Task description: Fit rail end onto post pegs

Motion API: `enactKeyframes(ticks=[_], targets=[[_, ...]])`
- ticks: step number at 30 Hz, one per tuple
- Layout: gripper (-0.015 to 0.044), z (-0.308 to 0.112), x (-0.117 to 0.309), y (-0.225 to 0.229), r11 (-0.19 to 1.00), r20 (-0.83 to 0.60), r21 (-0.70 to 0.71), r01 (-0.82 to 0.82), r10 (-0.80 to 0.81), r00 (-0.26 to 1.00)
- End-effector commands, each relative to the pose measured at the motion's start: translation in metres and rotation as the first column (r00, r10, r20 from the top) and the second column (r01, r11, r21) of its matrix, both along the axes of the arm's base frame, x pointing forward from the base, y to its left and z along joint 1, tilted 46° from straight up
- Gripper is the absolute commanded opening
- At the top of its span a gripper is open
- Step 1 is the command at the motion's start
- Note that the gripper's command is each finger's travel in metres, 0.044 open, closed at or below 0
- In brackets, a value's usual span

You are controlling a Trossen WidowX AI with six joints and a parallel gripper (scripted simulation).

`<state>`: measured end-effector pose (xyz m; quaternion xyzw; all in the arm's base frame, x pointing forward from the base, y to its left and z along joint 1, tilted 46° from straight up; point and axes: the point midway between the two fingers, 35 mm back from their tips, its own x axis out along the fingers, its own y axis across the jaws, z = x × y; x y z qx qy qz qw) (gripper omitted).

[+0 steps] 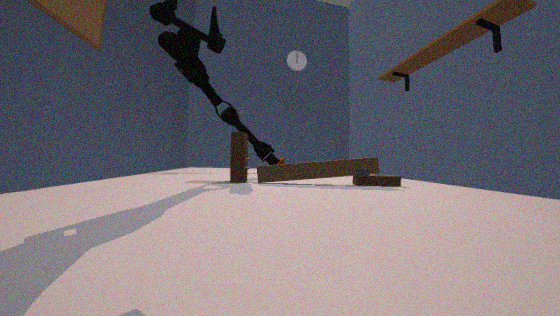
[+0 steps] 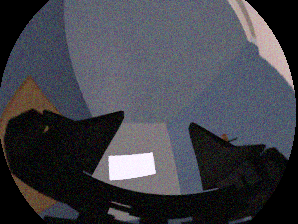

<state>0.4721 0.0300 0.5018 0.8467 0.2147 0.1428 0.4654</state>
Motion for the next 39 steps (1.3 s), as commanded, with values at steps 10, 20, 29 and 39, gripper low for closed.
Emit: enactKeyframes(ticks=[10,20,29,39], targets=[[0.044,-0.166,0.045,0.005,0.773,-0.159,-0.634,0.006,-0.138,0.978],[0.044,-0.273,0.031,0.005,0.336,-0.313,-0.905,-0.262,-0.108,0.944],[0.044,-0.356,-0.008,0.0,-0.217,-0.545,-0.814,-0.538,-0.034,0.838],[0.044,-0.419,-0.07,-0.013,-0.784,-0.859,-0.323,-0.53,0.008,0.512]])
